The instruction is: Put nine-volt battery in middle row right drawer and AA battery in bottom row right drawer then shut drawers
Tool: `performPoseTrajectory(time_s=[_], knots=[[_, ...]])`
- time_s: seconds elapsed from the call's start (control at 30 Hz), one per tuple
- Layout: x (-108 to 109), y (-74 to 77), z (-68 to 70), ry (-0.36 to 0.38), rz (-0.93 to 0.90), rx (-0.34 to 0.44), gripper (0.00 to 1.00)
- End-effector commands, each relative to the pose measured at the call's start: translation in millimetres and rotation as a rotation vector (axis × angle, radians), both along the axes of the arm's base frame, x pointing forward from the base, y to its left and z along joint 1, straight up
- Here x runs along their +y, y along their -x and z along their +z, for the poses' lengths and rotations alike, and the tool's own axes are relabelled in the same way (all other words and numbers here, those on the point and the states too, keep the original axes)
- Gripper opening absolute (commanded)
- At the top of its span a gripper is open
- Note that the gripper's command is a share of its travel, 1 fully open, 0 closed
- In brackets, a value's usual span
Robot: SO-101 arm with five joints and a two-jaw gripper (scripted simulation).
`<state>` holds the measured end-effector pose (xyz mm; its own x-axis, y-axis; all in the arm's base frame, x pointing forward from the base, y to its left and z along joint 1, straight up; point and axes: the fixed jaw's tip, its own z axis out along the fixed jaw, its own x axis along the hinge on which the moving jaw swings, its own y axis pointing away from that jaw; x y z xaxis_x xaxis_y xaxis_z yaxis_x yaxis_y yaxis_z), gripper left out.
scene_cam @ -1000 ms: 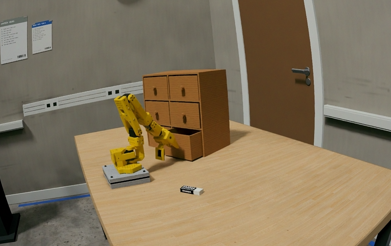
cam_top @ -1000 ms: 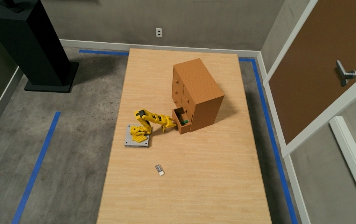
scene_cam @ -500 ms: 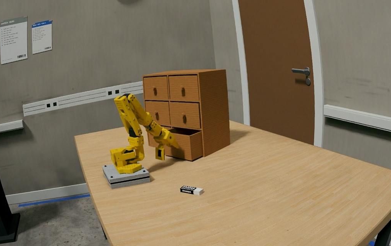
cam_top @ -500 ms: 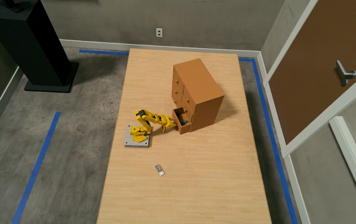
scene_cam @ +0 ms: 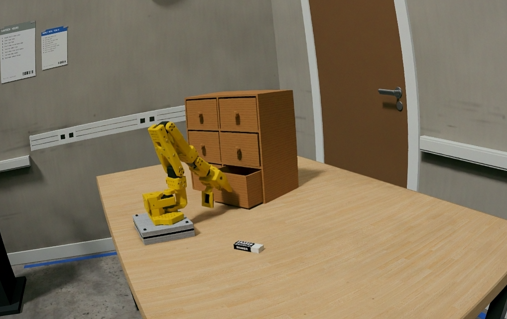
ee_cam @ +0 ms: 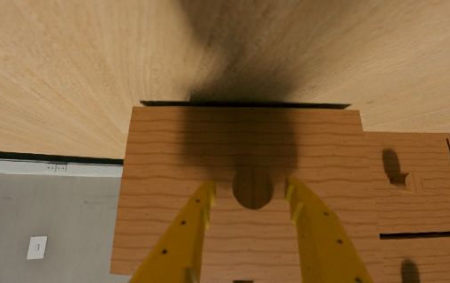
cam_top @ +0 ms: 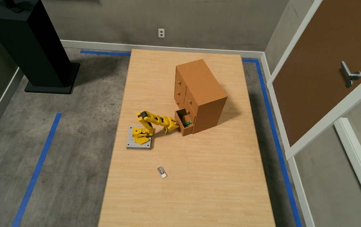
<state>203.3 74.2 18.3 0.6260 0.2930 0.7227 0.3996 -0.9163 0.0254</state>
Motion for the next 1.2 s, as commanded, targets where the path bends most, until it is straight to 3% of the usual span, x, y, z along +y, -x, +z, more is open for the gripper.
performPoseTrajectory(time_s=[0.0, 1.17], knots=[[1.7, 1.9, -1.8, -0.002, 0.006, 0.007, 0.21], [0.9, 3.9, -3.8, -0.002, 0.007, 0.007, 0.21]])
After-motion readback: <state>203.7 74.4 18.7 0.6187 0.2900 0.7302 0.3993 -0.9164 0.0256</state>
